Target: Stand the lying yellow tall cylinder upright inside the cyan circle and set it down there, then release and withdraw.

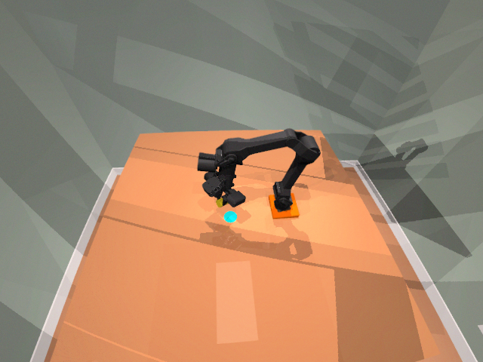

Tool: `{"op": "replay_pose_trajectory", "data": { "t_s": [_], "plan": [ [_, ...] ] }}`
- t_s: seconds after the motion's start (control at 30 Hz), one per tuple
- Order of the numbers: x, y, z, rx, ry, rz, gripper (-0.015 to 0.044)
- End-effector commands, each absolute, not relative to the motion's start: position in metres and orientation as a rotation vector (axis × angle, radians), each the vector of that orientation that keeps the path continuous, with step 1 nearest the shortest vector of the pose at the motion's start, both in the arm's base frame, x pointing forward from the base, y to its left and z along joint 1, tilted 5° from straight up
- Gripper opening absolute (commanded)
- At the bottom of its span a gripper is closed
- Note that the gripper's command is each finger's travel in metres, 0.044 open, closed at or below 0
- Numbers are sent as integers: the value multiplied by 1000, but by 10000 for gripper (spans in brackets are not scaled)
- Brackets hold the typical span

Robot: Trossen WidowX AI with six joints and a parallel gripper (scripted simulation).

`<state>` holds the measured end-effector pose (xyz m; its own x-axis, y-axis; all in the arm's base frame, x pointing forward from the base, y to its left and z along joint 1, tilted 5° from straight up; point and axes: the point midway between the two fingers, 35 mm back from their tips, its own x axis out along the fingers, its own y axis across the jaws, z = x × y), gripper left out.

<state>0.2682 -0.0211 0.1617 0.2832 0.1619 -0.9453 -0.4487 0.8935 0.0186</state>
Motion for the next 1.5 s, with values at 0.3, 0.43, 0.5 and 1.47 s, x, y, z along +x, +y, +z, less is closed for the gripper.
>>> {"op": "replay_pose_trajectory", "data": {
  "t_s": [0.3, 0.43, 0.5, 1.47],
  "plan": [
    [279, -24, 158, -204, 1139, 394, 105],
    [282, -25, 157, -185, 1115, 389, 105],
    [284, -26, 157, -177, 1103, 386, 105],
    [303, -35, 153, -60, 930, 357, 105]
  ]
}}
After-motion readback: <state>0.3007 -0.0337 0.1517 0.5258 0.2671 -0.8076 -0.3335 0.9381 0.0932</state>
